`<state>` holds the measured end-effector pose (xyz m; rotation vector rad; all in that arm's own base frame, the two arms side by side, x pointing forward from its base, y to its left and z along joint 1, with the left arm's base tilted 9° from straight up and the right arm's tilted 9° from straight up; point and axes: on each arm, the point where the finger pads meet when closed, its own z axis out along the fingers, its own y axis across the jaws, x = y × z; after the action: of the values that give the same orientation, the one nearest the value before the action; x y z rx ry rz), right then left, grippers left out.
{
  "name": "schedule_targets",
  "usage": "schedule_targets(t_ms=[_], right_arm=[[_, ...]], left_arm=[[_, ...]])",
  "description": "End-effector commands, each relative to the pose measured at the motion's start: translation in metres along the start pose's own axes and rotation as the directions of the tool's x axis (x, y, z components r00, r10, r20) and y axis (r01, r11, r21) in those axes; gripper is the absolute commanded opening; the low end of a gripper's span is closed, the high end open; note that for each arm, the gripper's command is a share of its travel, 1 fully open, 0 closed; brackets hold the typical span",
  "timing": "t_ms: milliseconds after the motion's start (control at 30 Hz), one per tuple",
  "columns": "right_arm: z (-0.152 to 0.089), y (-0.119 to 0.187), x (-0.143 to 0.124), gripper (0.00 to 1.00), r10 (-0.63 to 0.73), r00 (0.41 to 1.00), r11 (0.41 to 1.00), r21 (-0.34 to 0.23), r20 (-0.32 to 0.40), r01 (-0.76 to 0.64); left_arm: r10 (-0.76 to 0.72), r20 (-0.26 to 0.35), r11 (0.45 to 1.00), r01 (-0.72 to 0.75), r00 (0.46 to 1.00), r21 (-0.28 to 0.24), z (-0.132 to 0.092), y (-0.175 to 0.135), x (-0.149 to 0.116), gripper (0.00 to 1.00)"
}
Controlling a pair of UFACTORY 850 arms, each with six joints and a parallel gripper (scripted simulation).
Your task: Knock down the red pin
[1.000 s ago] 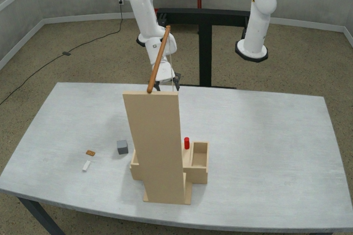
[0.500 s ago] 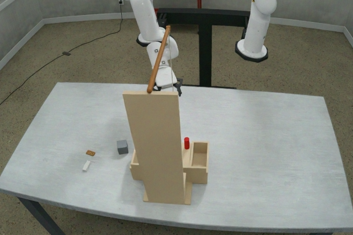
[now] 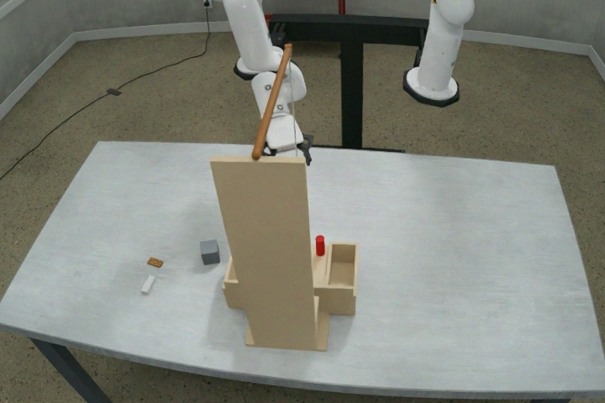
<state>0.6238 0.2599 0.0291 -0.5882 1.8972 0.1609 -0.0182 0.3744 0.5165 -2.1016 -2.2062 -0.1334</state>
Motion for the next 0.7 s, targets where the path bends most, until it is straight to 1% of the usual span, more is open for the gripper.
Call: schedule_targets(t_ms=[0, 233, 567, 667], right_arm=[[0.002, 0.000, -0.001, 1.00, 0.000, 1.000, 1.000, 0.000, 0.002, 0.000], [0.008, 0.000, -0.001, 1.00, 0.000, 1.000, 1.000, 0.000, 0.002, 0.000], [0.029, 0.000, -0.001, 1.00, 0.000, 1.000, 1.000, 0.000, 0.002, 0.000], [0.032, 0.000, -0.001, 1.00, 0.000, 1.000, 1.000, 0.000, 0.002, 0.000]], left_arm=[[0.000, -0.002, 1.000, 0.000, 1.000, 0.000, -0.001, 0.000, 0.000, 1.00], [0.000, -0.002, 1.000, 0.000, 1.000, 0.000, -0.001, 0.000, 0.000, 1.00], [0.000, -0.002, 1.000, 0.000, 1.000, 0.000, -0.001, 0.000, 0.000, 1.00], [0.000, -0.002, 1.000, 0.000, 1.000, 0.000, -0.001, 0.000, 0.000, 1.00]])
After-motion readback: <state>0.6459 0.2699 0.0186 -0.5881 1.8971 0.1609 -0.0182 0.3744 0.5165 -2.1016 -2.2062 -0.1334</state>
